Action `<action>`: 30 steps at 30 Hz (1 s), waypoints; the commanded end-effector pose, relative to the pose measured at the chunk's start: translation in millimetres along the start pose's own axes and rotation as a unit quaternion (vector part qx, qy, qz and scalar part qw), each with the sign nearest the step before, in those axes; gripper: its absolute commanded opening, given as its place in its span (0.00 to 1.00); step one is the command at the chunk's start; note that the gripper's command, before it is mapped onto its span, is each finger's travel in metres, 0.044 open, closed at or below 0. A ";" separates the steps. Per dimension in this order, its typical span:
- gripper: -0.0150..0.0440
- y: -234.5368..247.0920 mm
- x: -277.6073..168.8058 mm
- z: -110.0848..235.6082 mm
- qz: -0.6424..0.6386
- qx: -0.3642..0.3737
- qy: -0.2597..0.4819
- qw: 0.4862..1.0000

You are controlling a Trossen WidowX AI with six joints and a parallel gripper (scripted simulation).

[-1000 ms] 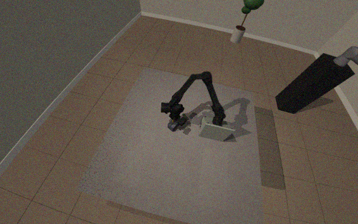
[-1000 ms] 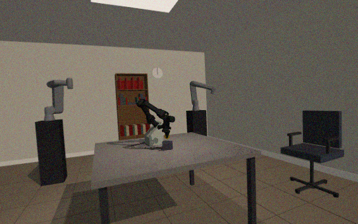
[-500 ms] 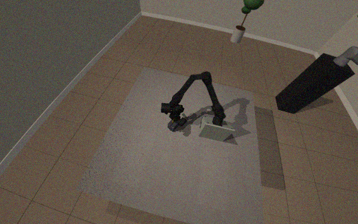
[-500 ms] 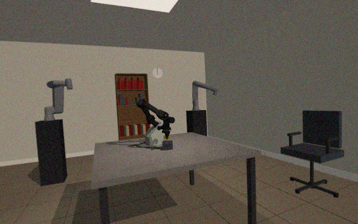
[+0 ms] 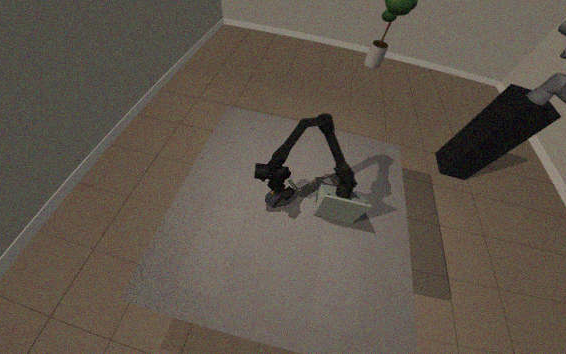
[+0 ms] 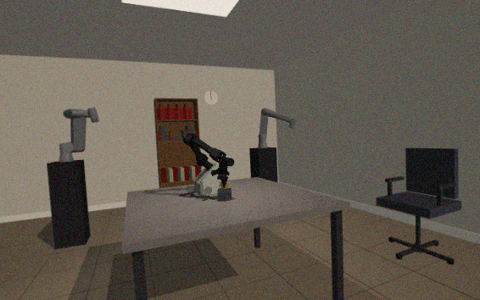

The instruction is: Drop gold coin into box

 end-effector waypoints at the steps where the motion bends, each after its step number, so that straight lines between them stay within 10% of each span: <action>1: 0.30 0.0 0.0 0.0 0.000 0.000 0.000 1.000; 6: 0.52 0.0 0.0 0.0 0.000 0.000 0.000 1.000; 15: 0.53 0.0 0.0 0.0 0.000 0.000 0.000 1.000; 25: 0.97 -1.5 1.4 45.3 0.003 0.000 -0.002 1.000; 30: 1.00 -2.5 3.1 58.3 0.004 0.000 -0.004 1.000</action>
Point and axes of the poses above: the point midway between the two fingers, 35 mm back from their tips, its own z axis back along the fingers, its own y axis across the jaws, x = y × z, the point moved 5 cm from there along z, back along the fingers, and after that the axes turned 14 degrees about -z, right-handed, at the moved point
